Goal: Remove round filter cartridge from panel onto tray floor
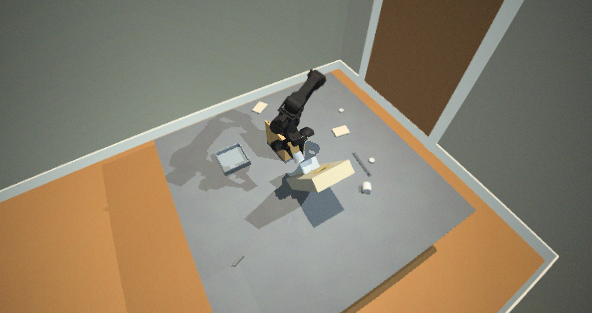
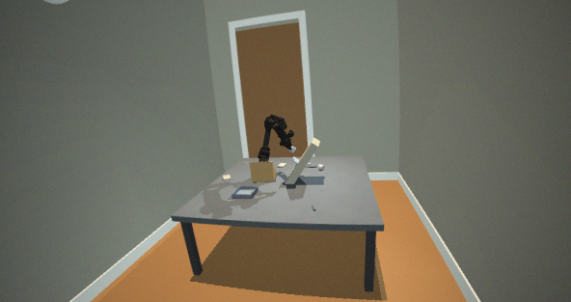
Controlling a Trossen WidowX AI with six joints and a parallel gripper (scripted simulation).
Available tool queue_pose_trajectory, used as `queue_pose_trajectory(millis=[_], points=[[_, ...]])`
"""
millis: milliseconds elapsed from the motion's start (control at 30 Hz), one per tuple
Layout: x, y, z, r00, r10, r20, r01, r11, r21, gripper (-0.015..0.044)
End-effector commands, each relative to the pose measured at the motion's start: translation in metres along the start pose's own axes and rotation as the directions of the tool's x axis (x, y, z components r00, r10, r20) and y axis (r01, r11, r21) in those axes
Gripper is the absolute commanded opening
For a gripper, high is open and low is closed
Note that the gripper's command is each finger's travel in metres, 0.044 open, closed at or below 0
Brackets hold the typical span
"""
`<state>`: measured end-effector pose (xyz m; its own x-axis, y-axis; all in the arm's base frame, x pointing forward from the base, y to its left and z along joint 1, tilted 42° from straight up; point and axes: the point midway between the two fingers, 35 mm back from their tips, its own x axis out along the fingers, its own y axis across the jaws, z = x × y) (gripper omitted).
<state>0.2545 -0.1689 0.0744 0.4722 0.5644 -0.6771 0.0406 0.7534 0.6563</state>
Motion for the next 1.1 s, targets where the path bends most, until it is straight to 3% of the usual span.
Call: queue_pose_trajectory(millis=[0,133,367,567,833,1067], points=[[0.002,-0.022,-0.002,1.000,-0.005,0.004,0.005,1.000,-0.001,0.0000],[0.001,-0.020,-0.004,1.000,-0.017,-0.004,0.018,0.999,0.028,0.0000],[-0.015,-0.077,-0.036,0.980,-0.186,-0.066,0.198,0.930,0.311,0.0000],[-0.033,-0.123,-0.070,0.938,-0.320,-0.136,0.341,0.770,0.540,0.0000],[-0.059,-0.173,-0.122,0.852,-0.460,-0.251,0.464,0.441,0.768,0.0000],[-0.061,-0.178,-0.128,0.842,-0.471,-0.263,0.471,0.405,0.784,0.0000]])
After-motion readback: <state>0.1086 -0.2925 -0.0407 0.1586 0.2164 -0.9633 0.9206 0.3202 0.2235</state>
